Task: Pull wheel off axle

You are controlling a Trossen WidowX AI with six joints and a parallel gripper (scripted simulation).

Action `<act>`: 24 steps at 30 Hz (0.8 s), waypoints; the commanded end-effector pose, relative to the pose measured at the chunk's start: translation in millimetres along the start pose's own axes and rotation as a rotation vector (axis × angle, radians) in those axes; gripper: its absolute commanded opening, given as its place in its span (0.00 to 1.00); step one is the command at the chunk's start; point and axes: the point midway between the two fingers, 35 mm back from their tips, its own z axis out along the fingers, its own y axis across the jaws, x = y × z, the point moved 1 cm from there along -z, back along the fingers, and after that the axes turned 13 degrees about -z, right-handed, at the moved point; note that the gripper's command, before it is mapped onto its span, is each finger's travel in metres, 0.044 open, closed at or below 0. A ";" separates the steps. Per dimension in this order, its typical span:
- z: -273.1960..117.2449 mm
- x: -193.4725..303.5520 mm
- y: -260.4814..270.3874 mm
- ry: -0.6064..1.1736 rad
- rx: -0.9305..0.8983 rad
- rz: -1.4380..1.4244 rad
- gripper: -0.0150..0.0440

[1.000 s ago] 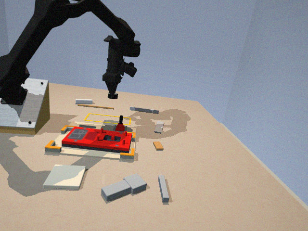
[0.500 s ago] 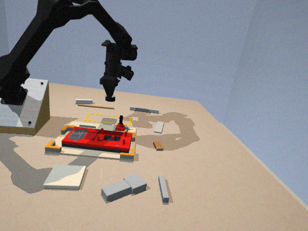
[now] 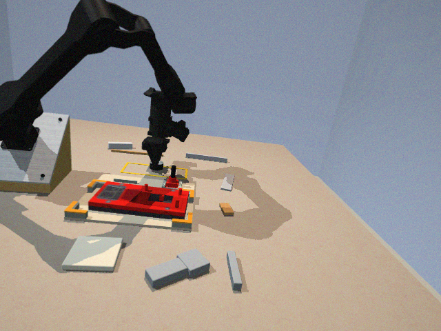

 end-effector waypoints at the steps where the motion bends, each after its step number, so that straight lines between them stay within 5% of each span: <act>1: 12.6 1.8 -0.6 -0.002 0.006 -0.005 0.25; 3: 12.6 1.8 -0.6 -0.002 0.006 -0.005 0.25; 14: 6.9 2.2 -0.6 0.006 0.002 -0.003 0.74; 24: -51.7 2.3 0.5 -0.001 0.003 -0.005 0.76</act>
